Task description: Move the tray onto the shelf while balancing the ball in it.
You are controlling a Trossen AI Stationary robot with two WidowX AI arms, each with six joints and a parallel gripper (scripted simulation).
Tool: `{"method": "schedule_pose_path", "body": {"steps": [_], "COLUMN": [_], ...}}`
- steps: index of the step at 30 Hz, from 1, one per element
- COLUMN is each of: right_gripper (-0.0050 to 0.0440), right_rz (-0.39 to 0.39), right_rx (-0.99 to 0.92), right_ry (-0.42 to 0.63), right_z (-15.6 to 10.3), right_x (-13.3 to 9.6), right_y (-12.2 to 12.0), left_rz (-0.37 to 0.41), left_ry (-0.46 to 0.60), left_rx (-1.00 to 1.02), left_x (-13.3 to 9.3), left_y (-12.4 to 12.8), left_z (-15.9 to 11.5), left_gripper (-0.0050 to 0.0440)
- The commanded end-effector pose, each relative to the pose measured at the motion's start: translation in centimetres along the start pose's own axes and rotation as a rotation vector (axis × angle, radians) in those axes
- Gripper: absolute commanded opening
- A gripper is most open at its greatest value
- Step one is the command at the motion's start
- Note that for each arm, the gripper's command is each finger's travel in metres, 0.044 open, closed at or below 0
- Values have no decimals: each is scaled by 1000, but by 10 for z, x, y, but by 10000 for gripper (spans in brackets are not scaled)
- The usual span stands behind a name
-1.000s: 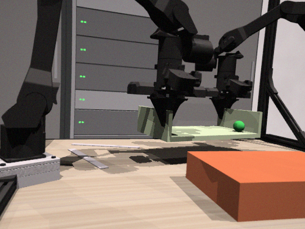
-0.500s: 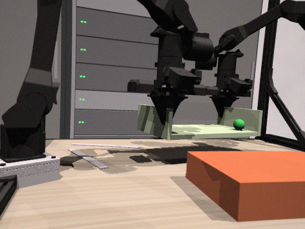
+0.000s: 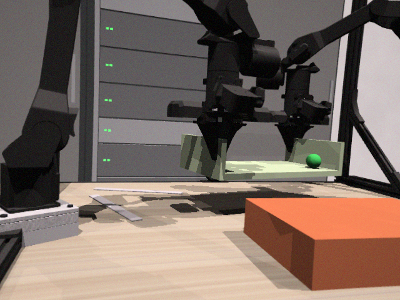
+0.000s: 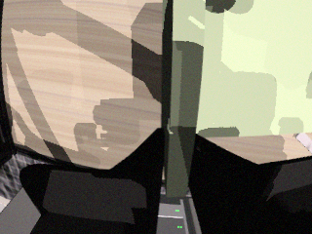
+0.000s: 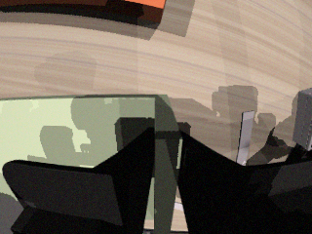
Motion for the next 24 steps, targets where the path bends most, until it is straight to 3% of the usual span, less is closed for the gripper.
{"method": "schedule_pose_path", "body": {"steps": [1,16,24], "right_gripper": [20,20,20], "right_rz": [7,18,3], "right_rx": [-1,-1,-1], "right_ry": [2,29,-6], "right_z": [0,4,4], "right_x": [-4,-5,-8], "right_y": [0,-1,-1], "left_rz": [3,14,-1], "left_ry": [3,29,-6], "left_rx": [0,-1,0], "left_x": [-4,-10,-6], "left_y": [0,-1,-1], "left_z": [0,4,5], "left_gripper": [20,20,20]}}
Point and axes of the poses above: on each arm, the point midway between the two fingers, 35 mm back from their tips, its own x axis out along the fingers, its own y axis across the jaws, z = x × y, the point moved 7 cm from there along -x, back along the fingers, and after that the axes turned 12 degrees about -x, right-handed, at the moved point
